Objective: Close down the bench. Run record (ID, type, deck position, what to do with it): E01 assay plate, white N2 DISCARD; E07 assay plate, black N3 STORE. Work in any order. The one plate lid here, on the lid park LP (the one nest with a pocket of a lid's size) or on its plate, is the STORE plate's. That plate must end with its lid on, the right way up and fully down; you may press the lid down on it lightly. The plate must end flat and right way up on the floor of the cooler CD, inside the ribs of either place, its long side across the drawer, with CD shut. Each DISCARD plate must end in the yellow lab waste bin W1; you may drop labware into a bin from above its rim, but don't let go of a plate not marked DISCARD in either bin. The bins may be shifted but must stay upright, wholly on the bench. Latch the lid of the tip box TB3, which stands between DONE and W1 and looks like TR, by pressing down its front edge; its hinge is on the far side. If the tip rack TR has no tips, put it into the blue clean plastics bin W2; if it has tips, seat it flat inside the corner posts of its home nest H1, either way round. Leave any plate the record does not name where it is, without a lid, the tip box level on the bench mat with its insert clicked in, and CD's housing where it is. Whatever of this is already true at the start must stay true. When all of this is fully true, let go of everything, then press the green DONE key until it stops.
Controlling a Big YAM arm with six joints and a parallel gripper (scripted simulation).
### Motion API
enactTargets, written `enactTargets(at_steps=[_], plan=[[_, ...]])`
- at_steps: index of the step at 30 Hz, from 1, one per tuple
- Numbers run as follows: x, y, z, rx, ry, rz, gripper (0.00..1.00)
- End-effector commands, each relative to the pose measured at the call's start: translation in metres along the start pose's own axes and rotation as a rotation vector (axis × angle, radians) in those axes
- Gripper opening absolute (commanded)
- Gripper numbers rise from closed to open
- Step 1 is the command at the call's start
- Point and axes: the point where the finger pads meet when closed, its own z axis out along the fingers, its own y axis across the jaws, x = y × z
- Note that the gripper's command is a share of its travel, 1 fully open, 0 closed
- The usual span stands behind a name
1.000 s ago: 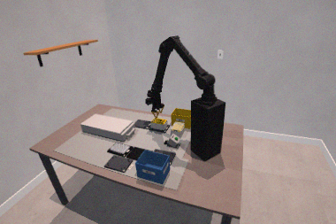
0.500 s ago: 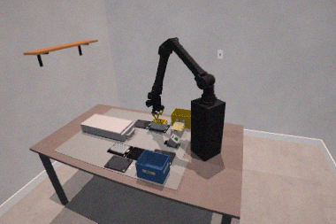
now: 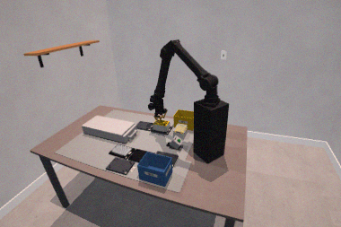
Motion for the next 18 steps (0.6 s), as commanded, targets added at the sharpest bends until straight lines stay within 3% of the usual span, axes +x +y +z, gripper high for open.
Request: enactTargets(at_steps=[1, 18], plan=[[-0.017, -0.012, 0.003, 0.017, -0.036, 0.024, 1.00], [-0.016, -0.012, 0.024, 0.016, -0.033, 0.024, 1.00]])
